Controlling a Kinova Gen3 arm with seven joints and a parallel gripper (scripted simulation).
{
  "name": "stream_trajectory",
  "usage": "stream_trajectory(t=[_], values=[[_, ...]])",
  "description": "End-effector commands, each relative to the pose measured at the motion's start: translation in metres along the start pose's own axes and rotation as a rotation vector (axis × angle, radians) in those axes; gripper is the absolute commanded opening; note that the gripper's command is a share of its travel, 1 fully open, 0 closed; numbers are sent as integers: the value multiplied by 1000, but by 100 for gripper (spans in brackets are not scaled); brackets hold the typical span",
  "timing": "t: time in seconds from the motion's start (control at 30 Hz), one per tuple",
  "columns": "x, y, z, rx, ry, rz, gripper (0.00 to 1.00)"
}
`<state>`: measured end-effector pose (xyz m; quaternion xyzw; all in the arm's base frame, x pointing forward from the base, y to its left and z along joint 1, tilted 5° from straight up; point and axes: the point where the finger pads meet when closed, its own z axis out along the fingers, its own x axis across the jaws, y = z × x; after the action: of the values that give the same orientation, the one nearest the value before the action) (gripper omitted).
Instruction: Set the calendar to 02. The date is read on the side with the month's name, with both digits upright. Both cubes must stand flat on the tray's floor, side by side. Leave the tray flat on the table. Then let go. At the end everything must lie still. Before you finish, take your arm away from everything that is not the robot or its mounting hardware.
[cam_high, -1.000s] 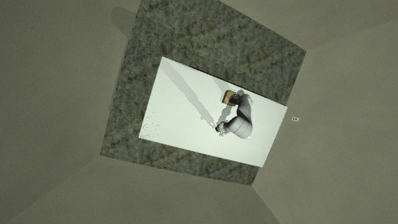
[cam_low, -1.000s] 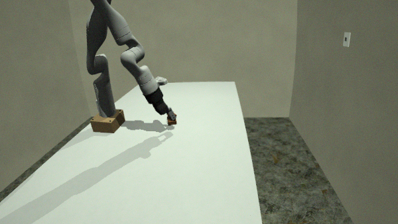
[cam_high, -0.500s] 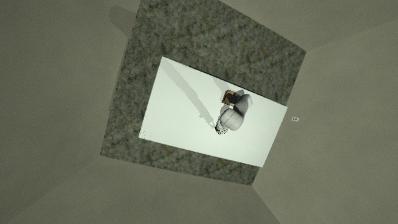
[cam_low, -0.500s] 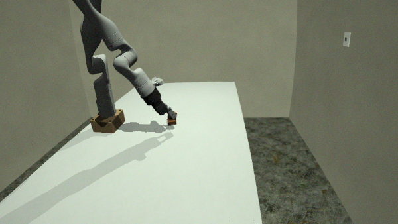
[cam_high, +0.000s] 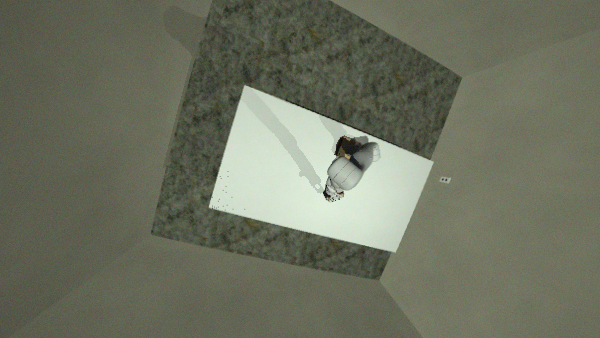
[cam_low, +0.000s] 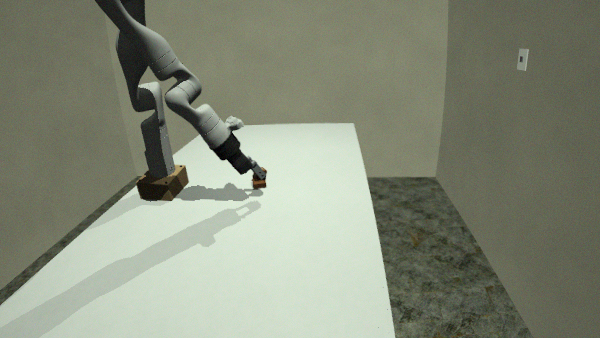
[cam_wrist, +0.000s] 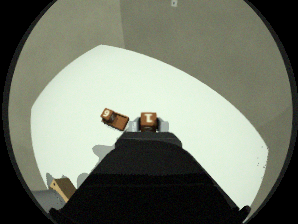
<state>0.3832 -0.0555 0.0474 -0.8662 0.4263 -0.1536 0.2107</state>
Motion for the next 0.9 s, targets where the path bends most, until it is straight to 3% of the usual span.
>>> stream_trajectory(t=[0.0,0.43,0.87], values=[[1,1,-1,1,2,4,60],[-1,6,3,36,-12,2,60],[-1,7,3,218,-10,2,60]])
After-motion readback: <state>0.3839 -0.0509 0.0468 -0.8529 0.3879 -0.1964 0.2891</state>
